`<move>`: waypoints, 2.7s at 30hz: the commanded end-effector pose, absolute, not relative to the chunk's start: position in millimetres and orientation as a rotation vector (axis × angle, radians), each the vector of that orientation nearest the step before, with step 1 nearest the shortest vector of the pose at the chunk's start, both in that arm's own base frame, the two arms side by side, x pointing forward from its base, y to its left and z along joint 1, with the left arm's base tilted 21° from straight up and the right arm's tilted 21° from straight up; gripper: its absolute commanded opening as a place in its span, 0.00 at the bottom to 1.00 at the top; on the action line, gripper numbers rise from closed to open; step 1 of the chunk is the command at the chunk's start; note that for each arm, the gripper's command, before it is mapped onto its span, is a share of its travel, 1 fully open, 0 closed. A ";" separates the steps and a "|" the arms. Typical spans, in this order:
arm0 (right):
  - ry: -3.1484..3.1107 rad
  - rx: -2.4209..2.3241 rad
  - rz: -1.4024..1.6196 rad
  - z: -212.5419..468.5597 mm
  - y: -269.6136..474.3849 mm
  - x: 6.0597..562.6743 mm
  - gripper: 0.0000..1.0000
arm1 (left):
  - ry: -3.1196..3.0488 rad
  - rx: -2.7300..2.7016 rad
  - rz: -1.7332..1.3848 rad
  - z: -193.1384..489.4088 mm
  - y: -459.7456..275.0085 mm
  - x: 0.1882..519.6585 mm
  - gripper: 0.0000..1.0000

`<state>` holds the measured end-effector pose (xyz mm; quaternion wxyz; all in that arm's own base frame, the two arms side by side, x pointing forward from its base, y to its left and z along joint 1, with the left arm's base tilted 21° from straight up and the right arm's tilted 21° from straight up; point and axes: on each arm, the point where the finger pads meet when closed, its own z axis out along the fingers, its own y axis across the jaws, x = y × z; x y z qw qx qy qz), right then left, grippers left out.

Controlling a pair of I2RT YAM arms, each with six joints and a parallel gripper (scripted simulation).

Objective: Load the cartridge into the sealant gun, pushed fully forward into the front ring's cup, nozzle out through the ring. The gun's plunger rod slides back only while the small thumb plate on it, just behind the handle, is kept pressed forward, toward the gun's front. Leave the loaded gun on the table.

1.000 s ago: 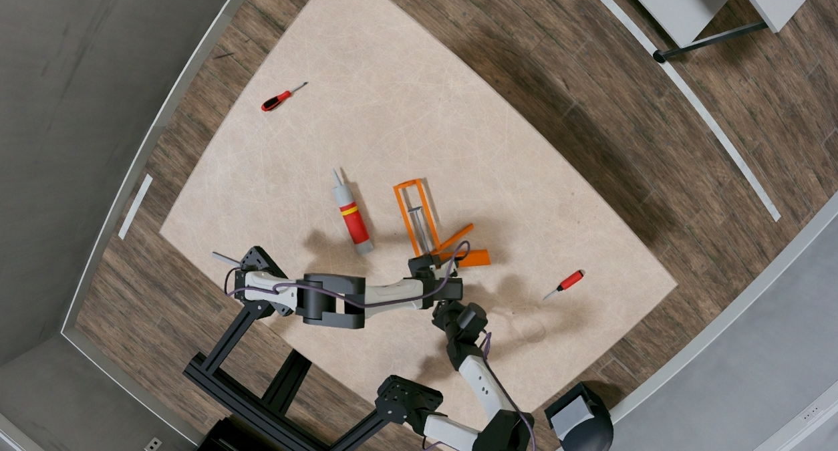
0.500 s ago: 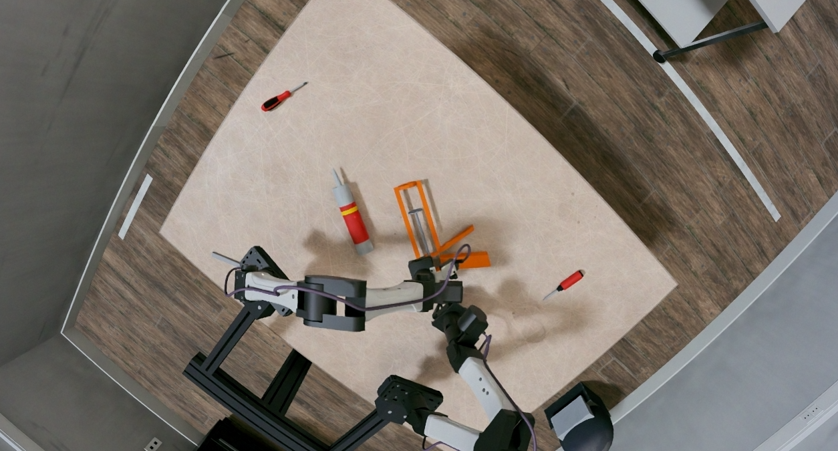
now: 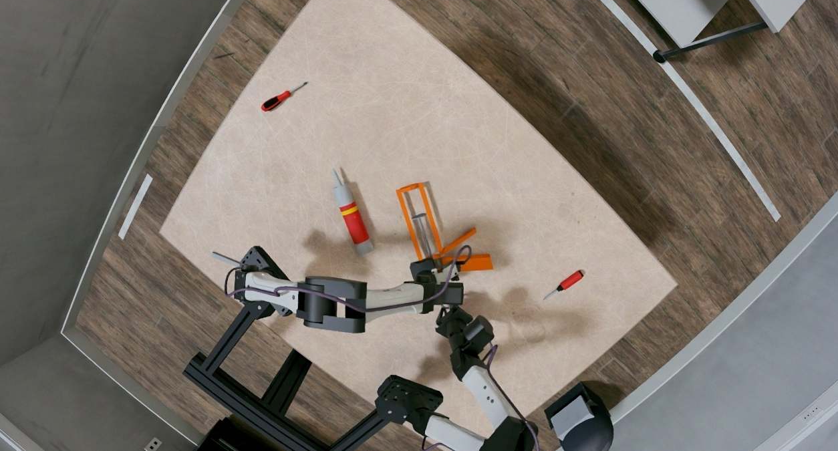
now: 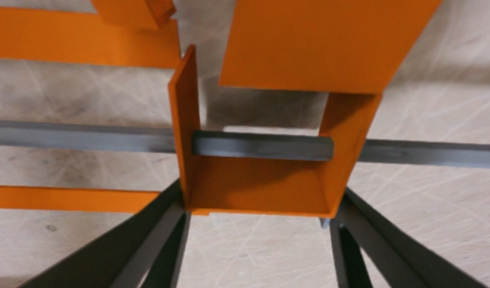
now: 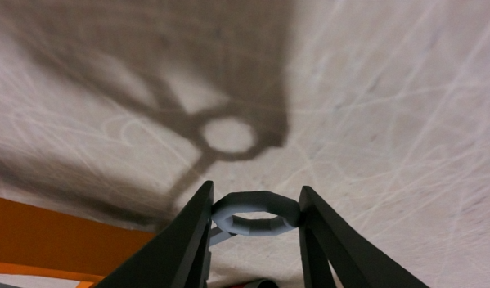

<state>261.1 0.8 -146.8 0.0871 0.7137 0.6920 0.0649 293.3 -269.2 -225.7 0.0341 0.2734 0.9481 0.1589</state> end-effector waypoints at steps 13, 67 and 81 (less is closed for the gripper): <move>2.000 2.130 -0.001 -138.6 -41.9 229.2 0.00 | 2.868 0.797 0.633 -210.6 -248.8 307.5 0.01; 2.003 2.147 -0.023 -125.1 -107.2 176.1 0.00 | 2.883 0.807 0.642 -222.1 -245.2 303.4 0.01; 1.992 2.136 -0.006 -141.5 -111.8 188.2 0.00 | 2.901 0.821 0.614 -228.7 -244.2 304.7 0.01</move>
